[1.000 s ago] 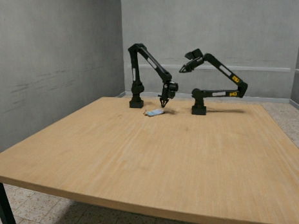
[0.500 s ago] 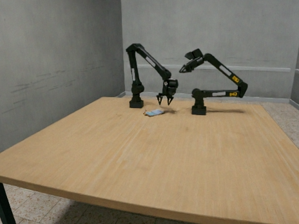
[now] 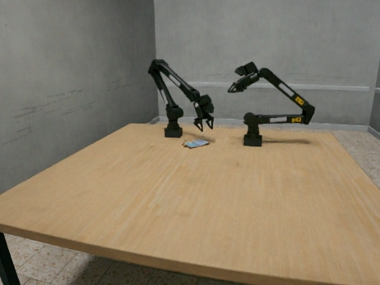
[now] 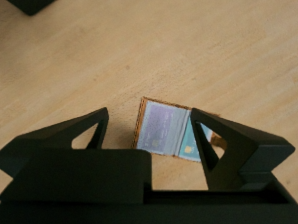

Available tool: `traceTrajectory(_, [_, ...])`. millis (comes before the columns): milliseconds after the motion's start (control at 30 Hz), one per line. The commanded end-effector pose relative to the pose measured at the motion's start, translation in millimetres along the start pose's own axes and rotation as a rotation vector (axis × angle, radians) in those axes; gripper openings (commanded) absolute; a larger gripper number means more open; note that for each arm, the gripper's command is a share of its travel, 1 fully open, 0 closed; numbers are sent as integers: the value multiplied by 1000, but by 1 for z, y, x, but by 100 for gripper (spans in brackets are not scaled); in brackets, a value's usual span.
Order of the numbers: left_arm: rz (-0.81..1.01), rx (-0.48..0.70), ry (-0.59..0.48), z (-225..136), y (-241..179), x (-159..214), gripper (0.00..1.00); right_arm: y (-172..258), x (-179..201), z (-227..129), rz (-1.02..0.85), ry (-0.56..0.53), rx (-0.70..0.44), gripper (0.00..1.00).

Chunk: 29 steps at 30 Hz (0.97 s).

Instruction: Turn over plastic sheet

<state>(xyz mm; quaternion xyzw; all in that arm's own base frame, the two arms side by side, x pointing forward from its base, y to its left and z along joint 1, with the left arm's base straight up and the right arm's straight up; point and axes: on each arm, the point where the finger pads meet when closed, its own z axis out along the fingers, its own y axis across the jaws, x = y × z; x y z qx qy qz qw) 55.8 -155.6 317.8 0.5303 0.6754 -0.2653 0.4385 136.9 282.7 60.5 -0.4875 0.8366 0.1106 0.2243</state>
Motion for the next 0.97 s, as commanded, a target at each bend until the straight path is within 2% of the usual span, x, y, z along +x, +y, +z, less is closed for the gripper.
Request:
traceTrajectory(0, [-6, -6, -32, -16, 3, -13, 100, -3, -10, -4, -53, -94, -28, 100])
traceTrajectory(233, [-15, 1, -33, -16, 2, -14, 100, 0, -5, -6, -52, -148, -69, 100])
traceTrajectory(267, [-15, 2, -33, -16, 2, -14, 100, 2, -17, -9, -56, -162, -73, 100])
traceTrajectory(933, [-9, -14, -31, -16, 5, -13, 100, 3, -14, -8, -50, -150, -73, 100])
